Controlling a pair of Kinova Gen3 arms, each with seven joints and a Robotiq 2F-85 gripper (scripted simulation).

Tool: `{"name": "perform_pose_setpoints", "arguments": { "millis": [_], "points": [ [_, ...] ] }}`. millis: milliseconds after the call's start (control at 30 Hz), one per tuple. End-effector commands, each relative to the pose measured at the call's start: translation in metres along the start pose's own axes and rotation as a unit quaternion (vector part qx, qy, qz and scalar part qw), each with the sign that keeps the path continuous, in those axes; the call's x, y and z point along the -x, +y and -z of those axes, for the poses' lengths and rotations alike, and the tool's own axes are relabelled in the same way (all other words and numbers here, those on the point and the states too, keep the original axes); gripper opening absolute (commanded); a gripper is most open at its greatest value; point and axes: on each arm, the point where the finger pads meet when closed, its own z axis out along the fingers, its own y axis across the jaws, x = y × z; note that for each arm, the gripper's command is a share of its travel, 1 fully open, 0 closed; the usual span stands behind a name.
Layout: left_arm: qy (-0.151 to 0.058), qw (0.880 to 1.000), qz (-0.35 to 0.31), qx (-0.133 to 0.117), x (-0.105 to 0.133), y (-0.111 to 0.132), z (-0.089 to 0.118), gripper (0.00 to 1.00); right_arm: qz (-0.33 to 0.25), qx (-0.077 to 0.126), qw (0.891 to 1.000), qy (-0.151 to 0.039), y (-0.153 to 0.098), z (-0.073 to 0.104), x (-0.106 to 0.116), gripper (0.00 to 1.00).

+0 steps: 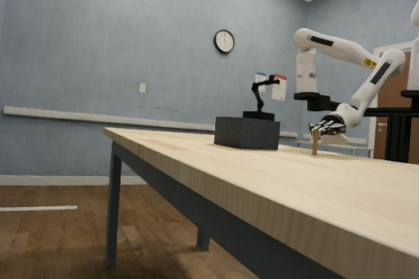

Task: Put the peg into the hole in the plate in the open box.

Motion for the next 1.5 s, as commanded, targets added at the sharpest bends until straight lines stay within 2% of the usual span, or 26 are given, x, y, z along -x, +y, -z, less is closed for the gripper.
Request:
{"name": "perform_pose_setpoints", "arguments": {
  "millis": [0,700,733,1467],
  "points": [
    [-0.001,1.000,0.000,0.000,0.0004,0.0000,0.0009,1.000,0.000,0.000,1.000,-0.001,0.0005,-0.0003,-0.0003,0.099],
    [-0.001,1.000,0.000,0.000,0.0004,0.0000,0.0009,1.000,0.000,0.000,1.000,-0.001,0.0005,-0.0007,-0.0020,0.099],
    [-0.001,1.000,0.000,0.000,0.0004,0.0000,0.0009,1.000,0.000,0.000,1.000,-0.001,0.0005,-0.0007,-0.0020,0.476],
    [-0.001,1.000,0.000,0.000,0.0004,0.0000,0.0009,1.000,0.000,0.000,1.000,-0.001,0.0005,-0.0007,-0.0020,0.476]
  ]
}}
